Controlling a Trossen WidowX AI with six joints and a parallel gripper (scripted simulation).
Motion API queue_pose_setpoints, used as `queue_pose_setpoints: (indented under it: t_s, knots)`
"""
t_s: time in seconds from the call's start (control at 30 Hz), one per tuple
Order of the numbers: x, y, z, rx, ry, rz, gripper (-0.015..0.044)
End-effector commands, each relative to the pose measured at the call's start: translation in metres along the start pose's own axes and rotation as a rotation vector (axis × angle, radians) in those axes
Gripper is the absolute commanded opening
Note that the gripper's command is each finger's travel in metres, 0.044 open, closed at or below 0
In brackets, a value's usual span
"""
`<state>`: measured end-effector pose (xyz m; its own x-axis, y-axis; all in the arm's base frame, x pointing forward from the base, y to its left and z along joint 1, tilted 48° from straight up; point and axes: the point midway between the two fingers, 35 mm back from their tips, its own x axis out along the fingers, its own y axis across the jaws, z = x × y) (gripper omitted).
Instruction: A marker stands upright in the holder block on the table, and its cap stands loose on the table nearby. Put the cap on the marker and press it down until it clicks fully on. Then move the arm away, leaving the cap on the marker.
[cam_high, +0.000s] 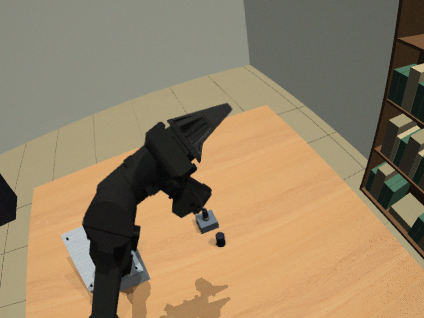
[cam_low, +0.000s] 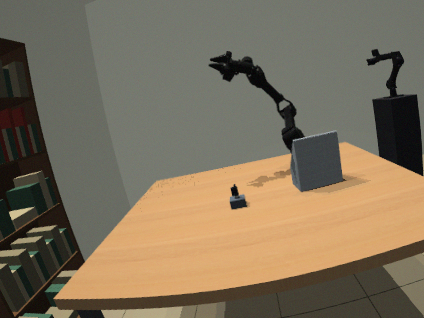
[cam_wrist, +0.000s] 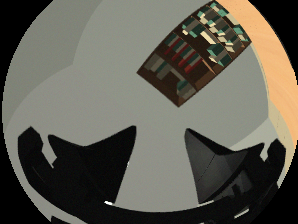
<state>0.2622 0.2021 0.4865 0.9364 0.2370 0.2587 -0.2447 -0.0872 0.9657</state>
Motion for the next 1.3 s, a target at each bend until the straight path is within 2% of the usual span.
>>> queue_pose_setpoints:
  t_s: [0.0, 0.27, 0.57, 0.7, 0.83, 0.97, 1.03, 1.07, 1.27]
  knots:
    - [0.023, -0.055, 0.001, -0.293, -0.030, -0.156, 0.0246]
    - [0.047, -0.182, 0.032, -0.920, 0.019, -0.575, 0.0246]
    - [0.027, -0.301, 0.096, -1.456, 0.272, -1.074, 0.0246]
    - [0.002, -0.349, 0.133, -1.702, 0.531, -1.354, 0.0246]
    - [-0.033, -0.386, 0.170, -1.867, 0.892, -1.613, 0.0246]
    - [-0.077, -0.412, 0.207, -1.916, 1.432, -1.839, 0.0246]
    - [-0.099, -0.420, 0.223, -1.875, 1.735, -1.904, 0.0246]
    - [-0.105, -0.421, 0.226, -1.855, 1.820, -1.915, 0.0246]
    - [-0.112, -0.422, 0.225, -1.848, 1.849, -1.918, 0.0246]
